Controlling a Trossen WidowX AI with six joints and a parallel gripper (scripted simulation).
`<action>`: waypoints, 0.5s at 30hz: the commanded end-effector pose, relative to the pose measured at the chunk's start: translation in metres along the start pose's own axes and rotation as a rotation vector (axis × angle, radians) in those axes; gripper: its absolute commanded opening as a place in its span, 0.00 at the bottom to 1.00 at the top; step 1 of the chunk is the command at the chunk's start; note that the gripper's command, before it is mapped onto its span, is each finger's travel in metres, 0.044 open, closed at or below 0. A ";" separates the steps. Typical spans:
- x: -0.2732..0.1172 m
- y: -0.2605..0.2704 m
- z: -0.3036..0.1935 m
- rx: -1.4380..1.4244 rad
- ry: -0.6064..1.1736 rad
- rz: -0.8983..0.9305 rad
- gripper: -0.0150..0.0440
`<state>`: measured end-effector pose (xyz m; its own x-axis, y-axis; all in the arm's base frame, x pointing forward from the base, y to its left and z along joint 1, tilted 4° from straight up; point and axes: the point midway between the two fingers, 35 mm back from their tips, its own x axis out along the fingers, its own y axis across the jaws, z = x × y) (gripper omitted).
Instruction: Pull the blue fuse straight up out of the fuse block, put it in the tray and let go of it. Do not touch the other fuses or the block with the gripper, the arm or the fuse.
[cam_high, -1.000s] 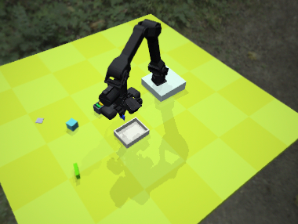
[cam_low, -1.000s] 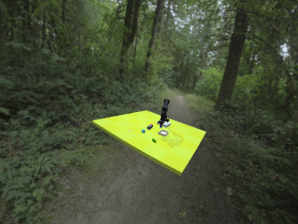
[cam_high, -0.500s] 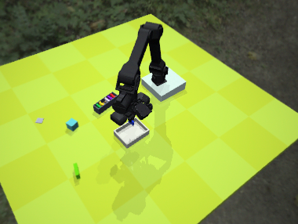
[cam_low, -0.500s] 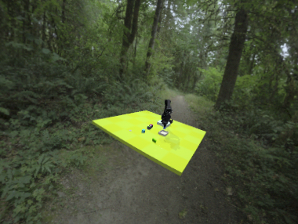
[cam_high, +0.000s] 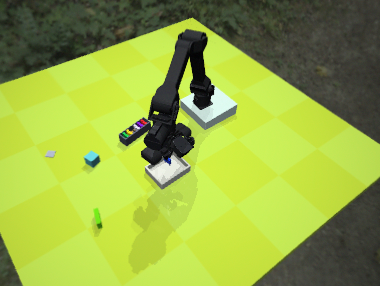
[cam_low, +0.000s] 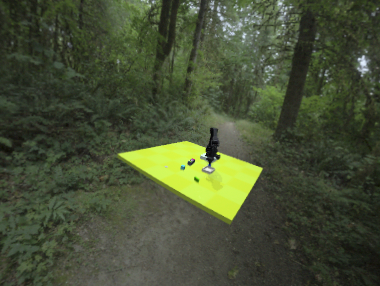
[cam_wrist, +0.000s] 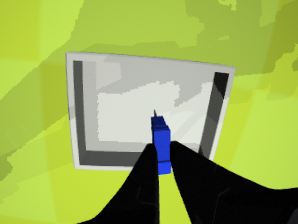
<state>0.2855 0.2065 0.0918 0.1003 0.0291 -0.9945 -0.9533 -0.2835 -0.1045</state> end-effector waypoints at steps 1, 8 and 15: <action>0.011 0.001 -0.001 0.004 0.006 0.007 0.25; 0.019 0.002 -0.001 0.004 0.006 0.007 0.25; 0.016 0.001 0.000 0.001 0.002 0.004 0.39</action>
<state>0.2860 0.2062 0.0751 0.0959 0.0256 -0.9951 -0.9542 -0.2823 -0.0992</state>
